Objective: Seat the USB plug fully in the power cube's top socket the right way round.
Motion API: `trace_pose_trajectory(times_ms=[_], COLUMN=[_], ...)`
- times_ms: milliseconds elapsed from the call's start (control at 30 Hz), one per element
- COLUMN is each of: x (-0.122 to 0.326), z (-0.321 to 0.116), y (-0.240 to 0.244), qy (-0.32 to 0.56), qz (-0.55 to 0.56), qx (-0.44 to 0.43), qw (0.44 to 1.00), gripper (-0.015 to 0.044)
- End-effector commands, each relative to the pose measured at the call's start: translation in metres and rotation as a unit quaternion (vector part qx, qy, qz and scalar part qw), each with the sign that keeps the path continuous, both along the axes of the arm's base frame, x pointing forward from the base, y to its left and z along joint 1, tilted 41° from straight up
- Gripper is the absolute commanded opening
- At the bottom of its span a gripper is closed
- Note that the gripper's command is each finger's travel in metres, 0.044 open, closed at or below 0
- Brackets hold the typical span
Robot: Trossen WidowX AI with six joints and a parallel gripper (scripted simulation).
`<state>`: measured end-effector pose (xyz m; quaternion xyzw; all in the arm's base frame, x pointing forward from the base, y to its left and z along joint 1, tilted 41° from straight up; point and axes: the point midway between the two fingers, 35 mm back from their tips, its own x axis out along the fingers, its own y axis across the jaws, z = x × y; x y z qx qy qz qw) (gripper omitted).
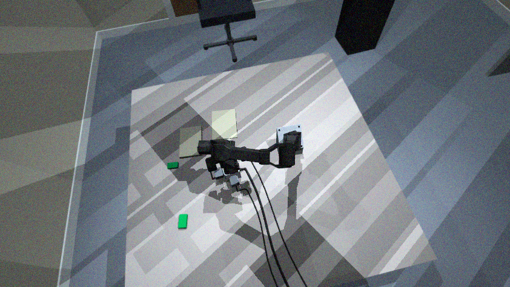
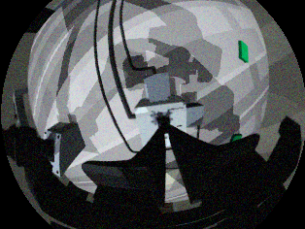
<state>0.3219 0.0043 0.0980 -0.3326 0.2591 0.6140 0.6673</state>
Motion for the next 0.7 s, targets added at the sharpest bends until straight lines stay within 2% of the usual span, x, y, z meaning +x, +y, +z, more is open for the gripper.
trace_pose_trajectory(times_ms=[0,667], x=[-0.0007,-0.0004], z=[-0.0014,-0.0031], y=[0.0013,0.0028], qy=[0.002,0.002], qz=[-0.001,-0.001], qx=[0.003,0.003], qw=[1.000,1.000], gripper=[0.0000,0.0000])
